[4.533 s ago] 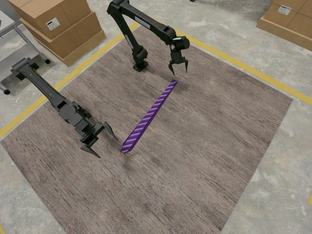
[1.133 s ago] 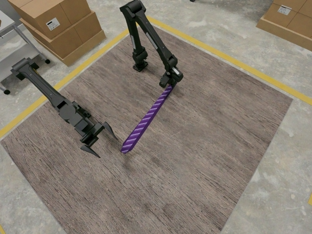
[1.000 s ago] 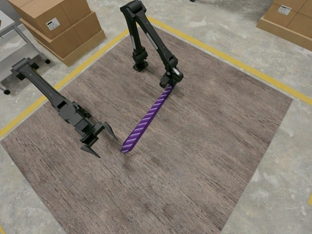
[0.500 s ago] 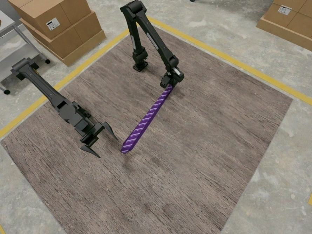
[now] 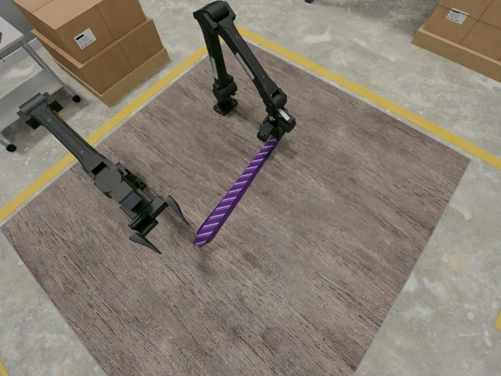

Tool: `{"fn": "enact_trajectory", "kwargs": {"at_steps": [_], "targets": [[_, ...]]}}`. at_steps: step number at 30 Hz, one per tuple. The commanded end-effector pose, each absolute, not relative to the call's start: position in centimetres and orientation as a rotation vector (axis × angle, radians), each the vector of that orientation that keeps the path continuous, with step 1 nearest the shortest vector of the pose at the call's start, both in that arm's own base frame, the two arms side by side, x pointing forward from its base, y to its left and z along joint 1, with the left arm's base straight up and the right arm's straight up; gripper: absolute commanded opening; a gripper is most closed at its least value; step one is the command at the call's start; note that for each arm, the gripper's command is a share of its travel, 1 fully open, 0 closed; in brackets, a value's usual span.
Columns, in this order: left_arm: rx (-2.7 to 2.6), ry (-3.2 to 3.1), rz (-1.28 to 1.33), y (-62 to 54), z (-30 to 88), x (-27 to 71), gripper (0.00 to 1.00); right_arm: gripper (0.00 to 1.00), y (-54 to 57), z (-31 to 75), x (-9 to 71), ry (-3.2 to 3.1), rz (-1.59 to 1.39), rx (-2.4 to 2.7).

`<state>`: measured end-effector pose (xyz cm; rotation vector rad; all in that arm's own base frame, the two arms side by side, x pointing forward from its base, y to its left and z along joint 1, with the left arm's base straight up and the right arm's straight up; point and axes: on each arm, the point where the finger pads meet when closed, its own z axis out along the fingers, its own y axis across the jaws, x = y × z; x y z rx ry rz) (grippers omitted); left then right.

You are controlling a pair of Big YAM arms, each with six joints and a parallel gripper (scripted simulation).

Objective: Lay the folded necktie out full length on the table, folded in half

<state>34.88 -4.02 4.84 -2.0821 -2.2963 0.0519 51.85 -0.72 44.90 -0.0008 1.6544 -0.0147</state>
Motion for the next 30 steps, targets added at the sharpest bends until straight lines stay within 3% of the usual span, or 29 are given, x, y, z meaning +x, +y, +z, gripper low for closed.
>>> {"fn": "enact_trajectory", "kwargs": {"at_steps": [1, 30], "targets": [[-2.128, -2.311, 0.0, -4.66, 6.75, 37.78, 0.78, 1.0, -0.03, 48.13, 52.07, 1.591, 0.001, 0.0], [-2.128, -2.311, 0.0, -4.61, 6.71, 37.68, 0.78, 1.0, -0.03, 48.13, 52.07, 1.591, 0.001, 0.0]]}}
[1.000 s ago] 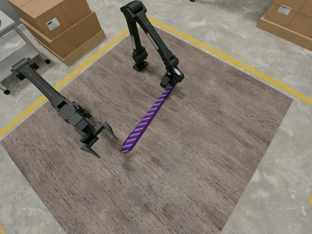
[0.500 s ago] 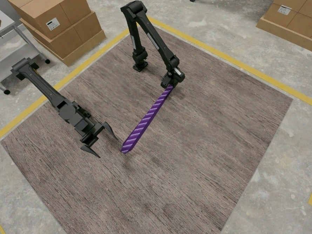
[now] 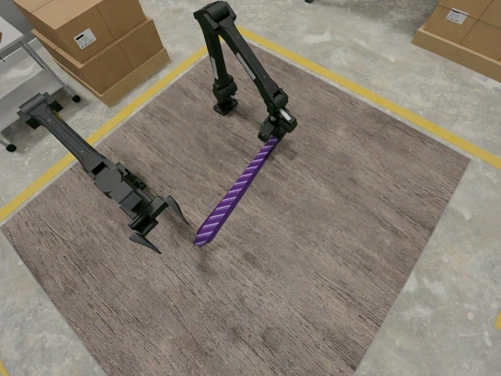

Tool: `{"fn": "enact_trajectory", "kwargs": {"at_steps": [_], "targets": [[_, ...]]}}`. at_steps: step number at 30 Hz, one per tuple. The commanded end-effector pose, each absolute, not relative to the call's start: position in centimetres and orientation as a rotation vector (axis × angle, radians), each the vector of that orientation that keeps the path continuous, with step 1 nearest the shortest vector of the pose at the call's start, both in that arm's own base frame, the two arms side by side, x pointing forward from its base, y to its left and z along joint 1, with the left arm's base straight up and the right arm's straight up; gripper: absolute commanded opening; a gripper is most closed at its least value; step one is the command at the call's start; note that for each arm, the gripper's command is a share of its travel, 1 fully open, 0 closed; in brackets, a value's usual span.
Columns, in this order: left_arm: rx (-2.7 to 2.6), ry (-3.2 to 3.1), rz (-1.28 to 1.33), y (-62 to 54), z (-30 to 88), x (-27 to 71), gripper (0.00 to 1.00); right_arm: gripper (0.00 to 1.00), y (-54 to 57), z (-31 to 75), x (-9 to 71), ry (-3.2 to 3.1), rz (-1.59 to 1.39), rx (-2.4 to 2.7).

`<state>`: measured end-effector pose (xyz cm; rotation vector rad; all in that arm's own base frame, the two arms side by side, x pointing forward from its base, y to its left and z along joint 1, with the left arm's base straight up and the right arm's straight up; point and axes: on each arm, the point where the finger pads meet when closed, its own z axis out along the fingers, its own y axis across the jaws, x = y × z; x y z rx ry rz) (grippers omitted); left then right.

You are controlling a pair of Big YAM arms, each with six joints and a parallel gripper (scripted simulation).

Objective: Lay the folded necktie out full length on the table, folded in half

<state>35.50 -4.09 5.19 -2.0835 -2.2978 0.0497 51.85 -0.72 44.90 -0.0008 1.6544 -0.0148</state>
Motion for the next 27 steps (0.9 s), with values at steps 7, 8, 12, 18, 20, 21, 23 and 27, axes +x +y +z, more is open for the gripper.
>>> {"fn": "enact_trajectory", "kwargs": {"at_steps": [7, 8, 12, 18, 20, 21, 23, 27], "targets": [[-2.128, -2.311, 0.0, -4.5, 6.3, 37.0, 0.78, 1.0, 0.0, 48.1, 52.1, 1.591, 0.001, 0.0], [-2.128, -2.311, 0.0, -4.4, 6.3, 36.9, 0.78, 1.0, 0.0, 48.1, 52.1, 1.591, 0.001, 0.0], [-2.128, -2.311, 0.0, -4.4, 6.1, 36.7, 0.78, 1.0, 0.0, 48.1, 52.1, 1.591, 0.001, 0.0], [-2.128, -2.311, 0.0, -4.2, 5.8, 36.1, 0.78, 1.0, 0.0, 48.1, 52.1, 1.591, 0.001, 0.0], [-2.128, -2.311, 0.0, -4.2, 5.7, 35.9, 0.78, 1.0, 0.0, 48.1, 52.1, 1.591, 0.001, 0.0], [-2.128, -2.311, 0.0, -4.2, 5.6, 35.9, 0.78, 1.0, 0.0, 48.1, 52.1, 1.591, 0.001, 0.0], [-2.128, -2.311, 0.0, -4.1, 5.6, 35.7, 0.78, 1.0, 0.0, 48.1, 52.1, 1.591, 0.001, 0.0], [-2.128, -2.311, 0.0, -4.1, 5.5, 35.6, 0.78, 1.0, 0.0, 48.1, 52.1, 1.591, 0.001, 0.0]]}}
